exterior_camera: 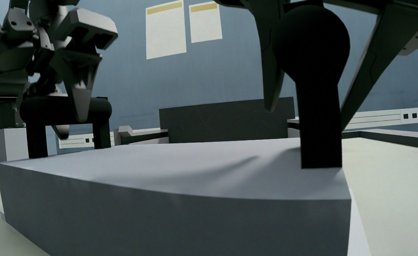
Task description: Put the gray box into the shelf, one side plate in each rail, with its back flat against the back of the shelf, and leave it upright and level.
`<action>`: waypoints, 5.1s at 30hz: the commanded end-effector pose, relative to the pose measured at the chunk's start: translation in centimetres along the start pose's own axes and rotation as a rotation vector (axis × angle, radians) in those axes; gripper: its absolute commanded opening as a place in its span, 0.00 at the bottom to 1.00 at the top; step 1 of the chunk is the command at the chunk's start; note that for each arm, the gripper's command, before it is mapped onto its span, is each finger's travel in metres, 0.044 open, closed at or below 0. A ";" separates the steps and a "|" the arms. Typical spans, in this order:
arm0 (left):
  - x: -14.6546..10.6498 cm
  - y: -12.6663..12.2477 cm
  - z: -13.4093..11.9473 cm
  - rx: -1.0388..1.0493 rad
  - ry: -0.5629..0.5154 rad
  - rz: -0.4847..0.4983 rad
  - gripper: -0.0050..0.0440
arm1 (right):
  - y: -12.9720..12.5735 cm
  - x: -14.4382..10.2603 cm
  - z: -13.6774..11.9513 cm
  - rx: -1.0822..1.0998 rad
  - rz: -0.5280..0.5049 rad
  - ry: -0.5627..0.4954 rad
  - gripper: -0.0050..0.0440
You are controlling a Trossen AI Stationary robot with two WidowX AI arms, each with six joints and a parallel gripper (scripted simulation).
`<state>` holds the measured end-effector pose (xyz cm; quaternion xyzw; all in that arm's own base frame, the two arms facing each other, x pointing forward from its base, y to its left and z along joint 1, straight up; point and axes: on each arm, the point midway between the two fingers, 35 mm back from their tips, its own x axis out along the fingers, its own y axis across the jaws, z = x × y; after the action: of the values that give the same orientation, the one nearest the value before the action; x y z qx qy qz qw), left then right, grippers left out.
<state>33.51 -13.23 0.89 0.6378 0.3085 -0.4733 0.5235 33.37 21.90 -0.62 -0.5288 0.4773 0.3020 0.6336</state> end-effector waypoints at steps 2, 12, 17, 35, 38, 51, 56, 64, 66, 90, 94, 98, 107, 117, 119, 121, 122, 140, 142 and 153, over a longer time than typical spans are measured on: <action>0.4 1.1 0.0 -0.005 -0.006 0.034 0.53 | -0.4 -0.3 0.7 0.005 -0.011 -0.026 0.46; 0.5 1.2 0.0 -0.004 -0.007 0.038 0.42 | -0.5 -1.0 0.5 0.009 -0.020 -0.037 0.35; 0.3 1.2 0.0 -0.005 -0.005 0.041 0.35 | -0.5 -1.0 0.4 0.010 -0.019 -0.036 0.24; -0.2 1.4 0.0 -0.005 -0.006 0.045 0.30 | -0.7 -1.2 0.6 0.010 -0.022 -0.034 0.30; -0.3 1.5 0.0 -0.005 -0.006 0.045 0.30 | -0.8 -1.3 0.6 0.010 -0.022 -0.034 0.30; -2.5 2.5 -0.1 -0.005 -0.006 0.045 0.30 | -1.6 -3.6 0.6 0.010 -0.022 -0.034 0.30; -3.0 2.7 -0.3 -0.005 -0.005 0.045 0.30 | -1.9 -4.2 0.4 0.010 -0.022 -0.034 0.30; -4.2 2.9 -1.5 -0.003 -0.007 0.052 0.30 | -2.5 -5.2 -0.8 0.015 -0.024 -0.038 0.30; -4.5 2.9 -2.0 0.000 -0.012 0.063 0.30 | -2.7 -5.4 -1.3 0.023 -0.028 -0.047 0.30; -6.1 3.0 -3.5 -0.133 0.038 0.071 0.30 | -3.9 -6.4 -6.7 -0.104 -0.040 -0.110 0.30; -6.3 3.0 -3.5 -0.167 0.053 0.070 0.30 | -4.1 -6.4 -7.7 -0.139 -0.041 -0.122 0.30; -6.4 3.1 -3.5 -0.203 0.069 0.069 0.30 | -4.3 -6.4 -8.6 -0.176 -0.043 -0.135 0.30; -6.6 3.1 -4.0 -0.246 0.087 0.069 0.30 | -4.7 -6.3 -10.2 -0.221 -0.045 -0.150 0.30; -6.8 2.7 -5.4 -0.246 0.089 0.069 0.30 | -5.1 -6.0 -11.9 -0.222 -0.045 -0.149 0.30; -6.8 2.6 -5.7 -0.246 0.089 0.069 0.30 | -5.2 -6.0 -12.2 -0.222 -0.045 -0.149 0.30; -6.8 2.6 -5.8 -0.246 0.089 0.069 0.30 | -5.2 -5.9 -12.4 -0.222 -0.045 -0.149 0.30; -6.8 2.6 -5.8 -0.246 0.089 0.069 0.30 | -5.2 -5.9 -12.4 -0.222 -0.045 -0.149 0.30; -7.0 1.8 -8.3 -0.270 0.102 0.066 0.30 | -5.9 -5.4 -14.9 -0.249 -0.047 -0.150 0.30; -7.0 1.7 -8.7 -0.270 0.102 0.066 0.30 | -6.0 -5.4 -15.2 -0.249 -0.047 -0.149 0.30; -7.1 1.1 -10.7 -0.269 0.104 0.066 0.30 | -6.4 -5.1 -17.1 -0.250 -0.047 -0.148 0.30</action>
<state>34.76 -3.00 5.99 0.5872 0.3936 -0.3902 0.5900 32.13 4.71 5.26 -0.5871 0.3942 0.3900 0.5897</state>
